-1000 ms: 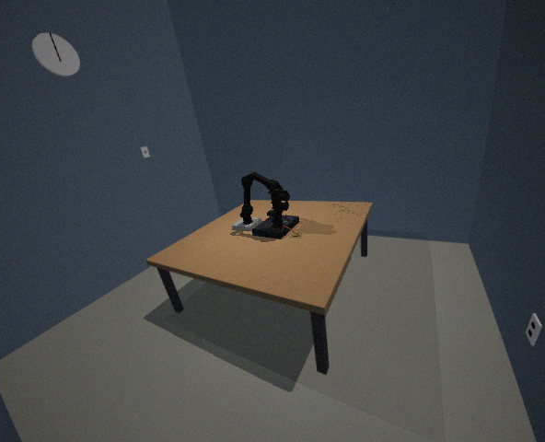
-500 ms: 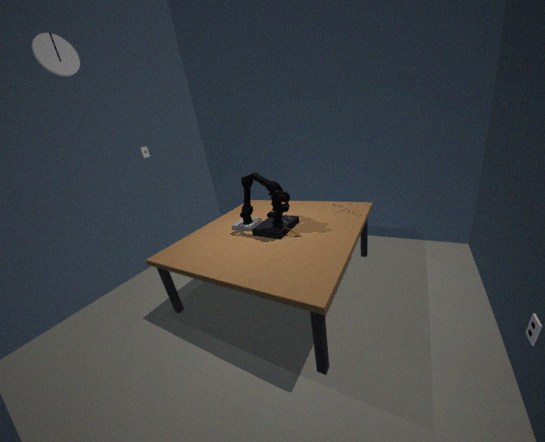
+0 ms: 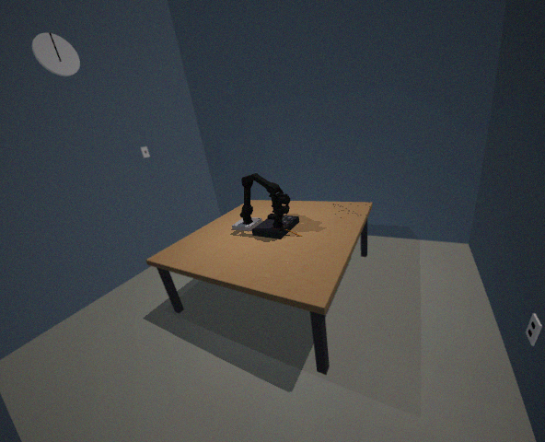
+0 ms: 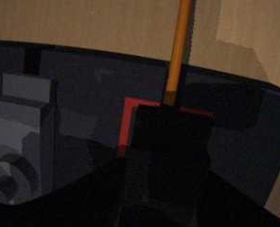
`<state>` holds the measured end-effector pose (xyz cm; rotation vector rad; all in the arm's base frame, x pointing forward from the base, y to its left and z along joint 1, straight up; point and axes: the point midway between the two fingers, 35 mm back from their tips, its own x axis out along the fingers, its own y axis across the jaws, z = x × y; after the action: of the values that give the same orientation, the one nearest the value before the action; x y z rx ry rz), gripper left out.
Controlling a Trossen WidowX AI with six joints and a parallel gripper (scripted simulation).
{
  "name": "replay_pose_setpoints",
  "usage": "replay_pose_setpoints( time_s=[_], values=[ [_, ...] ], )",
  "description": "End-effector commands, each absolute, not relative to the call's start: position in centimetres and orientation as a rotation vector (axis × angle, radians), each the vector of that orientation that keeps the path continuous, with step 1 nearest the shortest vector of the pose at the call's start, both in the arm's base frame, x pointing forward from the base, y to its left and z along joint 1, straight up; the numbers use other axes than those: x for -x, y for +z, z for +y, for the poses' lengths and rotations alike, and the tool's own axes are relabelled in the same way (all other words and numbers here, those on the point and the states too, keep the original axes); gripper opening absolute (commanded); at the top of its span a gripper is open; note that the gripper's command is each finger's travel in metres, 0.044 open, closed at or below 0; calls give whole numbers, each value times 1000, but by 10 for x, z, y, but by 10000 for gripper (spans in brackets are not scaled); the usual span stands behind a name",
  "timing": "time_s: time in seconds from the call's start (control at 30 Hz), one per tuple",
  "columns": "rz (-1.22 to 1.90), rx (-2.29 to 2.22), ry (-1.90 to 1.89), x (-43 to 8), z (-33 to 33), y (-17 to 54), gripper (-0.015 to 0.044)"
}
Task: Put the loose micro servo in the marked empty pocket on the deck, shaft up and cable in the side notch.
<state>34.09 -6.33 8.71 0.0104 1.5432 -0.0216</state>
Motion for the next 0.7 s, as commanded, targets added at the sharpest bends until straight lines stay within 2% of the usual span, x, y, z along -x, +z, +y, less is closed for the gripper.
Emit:
replay_pose_setpoints(
  time_s=[0.0, 0.67],
  values=[
    [1543, -11, -24, -341, -63, 83, 0],
    [1543, -11, -24, -341, -64, 63, 0]
  ],
)
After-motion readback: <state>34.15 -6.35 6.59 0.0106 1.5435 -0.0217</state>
